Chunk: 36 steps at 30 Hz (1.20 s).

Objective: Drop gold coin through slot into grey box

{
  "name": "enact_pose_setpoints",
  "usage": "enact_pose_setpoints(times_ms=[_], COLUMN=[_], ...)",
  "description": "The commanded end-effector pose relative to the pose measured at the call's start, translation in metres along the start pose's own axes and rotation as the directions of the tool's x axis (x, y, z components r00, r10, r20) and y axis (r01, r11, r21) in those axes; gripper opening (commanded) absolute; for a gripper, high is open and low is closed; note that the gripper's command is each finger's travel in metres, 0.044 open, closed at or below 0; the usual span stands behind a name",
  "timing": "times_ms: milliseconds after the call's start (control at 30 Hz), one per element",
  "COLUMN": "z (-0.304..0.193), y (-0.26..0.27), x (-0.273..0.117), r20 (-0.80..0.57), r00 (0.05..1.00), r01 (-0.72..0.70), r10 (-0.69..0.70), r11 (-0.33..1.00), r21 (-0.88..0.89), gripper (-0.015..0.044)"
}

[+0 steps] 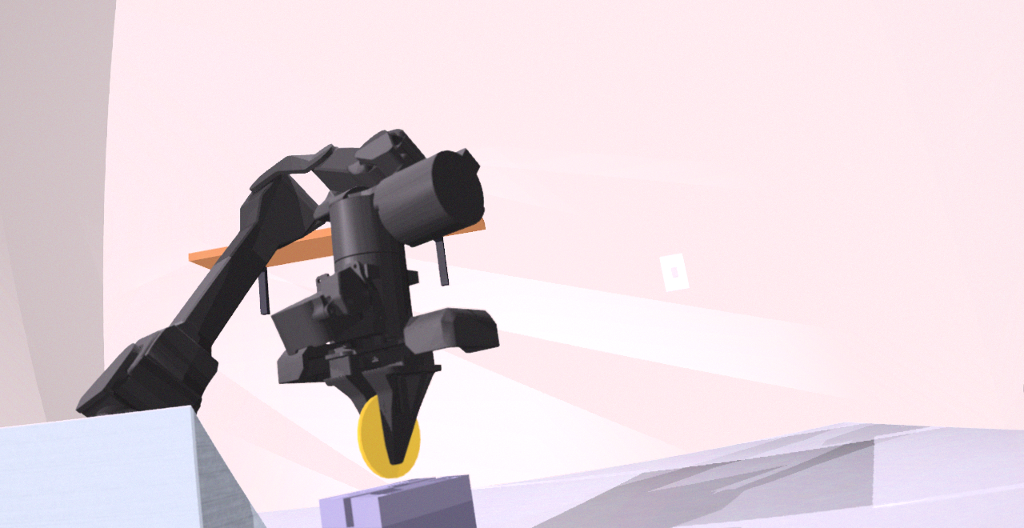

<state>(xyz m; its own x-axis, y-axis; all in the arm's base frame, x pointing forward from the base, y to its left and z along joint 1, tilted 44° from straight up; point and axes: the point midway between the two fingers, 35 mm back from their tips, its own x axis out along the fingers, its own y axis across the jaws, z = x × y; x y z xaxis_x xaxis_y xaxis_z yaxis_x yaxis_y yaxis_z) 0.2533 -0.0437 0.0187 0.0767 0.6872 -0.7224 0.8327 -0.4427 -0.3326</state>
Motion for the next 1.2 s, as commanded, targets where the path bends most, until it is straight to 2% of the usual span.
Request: enact_pose_setpoints(times_ms=[0,233,433,733,1067,1167], z=[0.0,0.0,0.0,0.0,0.0,0.001], y=[-0.001,-0.001,0.0,0.0,-0.001,-0.004], x=[0.003,0.006,0.003,0.003,-0.023,-0.053], r20=[-0.005,-0.005,0.0,0.0,0.0,-0.005], r00=[1.0,1.0,1.0,1.0,1.0,1.0], r01=[0.002,0.002,0.0,0.0,0.002,0.009], r10=[-0.002,-0.002,0.0,0.0,-0.002,-0.009], r11=[1.0,1.0,1.0,1.0,1.0,1.0], r21=[0.008,0.008,0.0,0.0,0.003,0.009], gripper=[0.0,0.0,0.0158,0.0161,0.0423,0.044])
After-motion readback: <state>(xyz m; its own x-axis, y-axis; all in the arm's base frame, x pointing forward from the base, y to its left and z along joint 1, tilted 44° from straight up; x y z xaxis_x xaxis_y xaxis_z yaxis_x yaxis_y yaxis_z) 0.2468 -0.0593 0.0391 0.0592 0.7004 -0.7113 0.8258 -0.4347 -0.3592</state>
